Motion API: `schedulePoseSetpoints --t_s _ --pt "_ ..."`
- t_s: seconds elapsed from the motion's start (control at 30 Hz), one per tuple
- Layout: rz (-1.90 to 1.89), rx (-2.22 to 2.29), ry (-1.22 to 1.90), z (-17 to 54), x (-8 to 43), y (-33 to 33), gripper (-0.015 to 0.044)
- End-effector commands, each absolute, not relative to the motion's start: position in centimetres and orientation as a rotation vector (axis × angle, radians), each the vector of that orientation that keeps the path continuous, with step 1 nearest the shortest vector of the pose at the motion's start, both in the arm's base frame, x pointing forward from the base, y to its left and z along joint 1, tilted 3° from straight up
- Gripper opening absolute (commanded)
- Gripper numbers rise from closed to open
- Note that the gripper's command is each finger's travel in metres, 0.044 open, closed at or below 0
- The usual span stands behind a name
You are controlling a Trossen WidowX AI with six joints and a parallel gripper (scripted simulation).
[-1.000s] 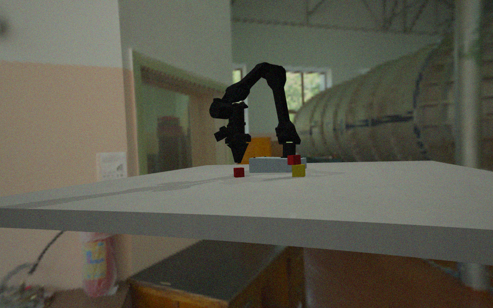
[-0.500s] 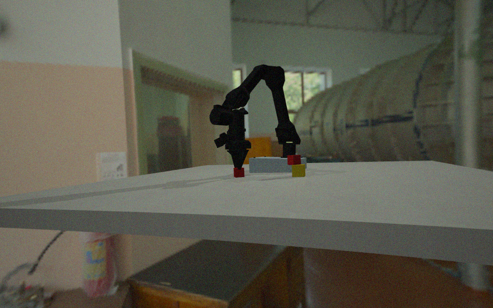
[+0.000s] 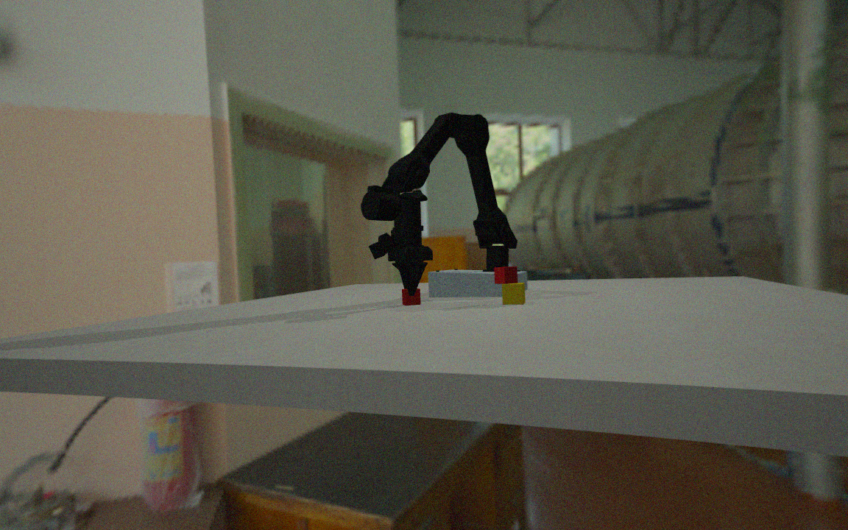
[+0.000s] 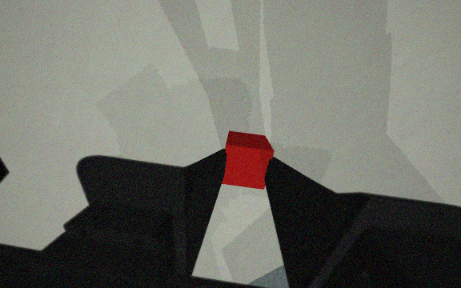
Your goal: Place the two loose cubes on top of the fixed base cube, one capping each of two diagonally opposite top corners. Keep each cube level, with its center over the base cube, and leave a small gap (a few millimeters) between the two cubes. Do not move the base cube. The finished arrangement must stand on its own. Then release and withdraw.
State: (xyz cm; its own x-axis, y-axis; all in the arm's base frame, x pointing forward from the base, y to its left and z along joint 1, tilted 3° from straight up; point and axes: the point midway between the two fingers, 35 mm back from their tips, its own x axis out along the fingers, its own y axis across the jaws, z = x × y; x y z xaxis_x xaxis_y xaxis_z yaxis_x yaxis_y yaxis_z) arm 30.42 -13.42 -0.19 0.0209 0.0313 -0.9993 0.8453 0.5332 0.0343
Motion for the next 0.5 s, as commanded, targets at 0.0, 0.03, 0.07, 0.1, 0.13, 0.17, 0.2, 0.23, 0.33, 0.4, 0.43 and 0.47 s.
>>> schedulePoseSetpoints --t_s 0.0,0.03,0.07,0.1,0.13,0.17,0.2,0.23,0.33,0.4,0.43,0.47 --pt "-0.756 0.820 1.430 -0.3 30.3 -13.3 0.0105" --pt "-0.756 0.820 1.430 -0.1 30.3 -13.3 0.0105" --pt "-0.756 0.820 1.430 0.2 30.4 -13.4 0.0105" --pt "-0.756 0.820 1.430 0.5 30.4 -13.4 0.0105" --pt "-0.756 0.820 1.430 0.8 30.5 -13.4 0.0105" --pt "-0.756 0.820 1.430 1.1 30.5 -13.5 0.0105" --pt "-0.756 0.820 1.430 1.4 30.5 -13.5 0.0105" --pt "-0.756 0.820 1.430 1.7 30.6 -13.5 0.0105" --pt "-0.756 0.820 1.430 2.7 30.7 -13.6 0.0105" --pt "-0.756 0.820 1.430 3.3 30.7 -13.6 0.0105" --pt "-0.756 0.820 1.430 3.6 30.7 -13.6 0.0105" --pt "-0.756 0.820 1.430 3.9 30.7 -13.7 0.0105"
